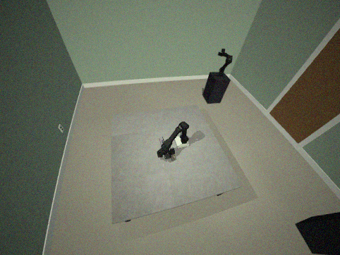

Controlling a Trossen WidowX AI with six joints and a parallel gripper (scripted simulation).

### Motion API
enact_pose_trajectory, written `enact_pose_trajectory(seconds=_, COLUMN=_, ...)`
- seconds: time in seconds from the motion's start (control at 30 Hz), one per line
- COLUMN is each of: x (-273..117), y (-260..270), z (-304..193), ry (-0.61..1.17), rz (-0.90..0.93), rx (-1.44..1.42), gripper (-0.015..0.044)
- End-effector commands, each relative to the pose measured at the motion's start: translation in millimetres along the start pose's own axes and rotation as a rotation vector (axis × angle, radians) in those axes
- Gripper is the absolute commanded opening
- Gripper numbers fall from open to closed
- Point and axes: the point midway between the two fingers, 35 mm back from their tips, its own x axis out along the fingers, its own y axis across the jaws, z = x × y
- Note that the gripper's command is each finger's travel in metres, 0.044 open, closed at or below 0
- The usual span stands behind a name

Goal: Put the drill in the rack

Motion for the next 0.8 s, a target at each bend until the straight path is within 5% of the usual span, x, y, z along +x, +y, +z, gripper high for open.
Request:
enact_pose_trajectory(seconds=0.0, x=-0.2, y=-0.2, z=0.2, ry=0.000, rz=0.000, rx=0.000, gripper=0.0309)
enact_pose_trajectory(seconds=0.37, x=-0.2, y=-0.2, z=0.2, ry=0.000, rz=0.000, rx=0.000, gripper=0.0020)
enact_pose_trajectory(seconds=0.77, x=-3.0, y=0.8, z=0.2, ry=0.000, rz=0.001, rx=-0.005, gripper=0.0000)
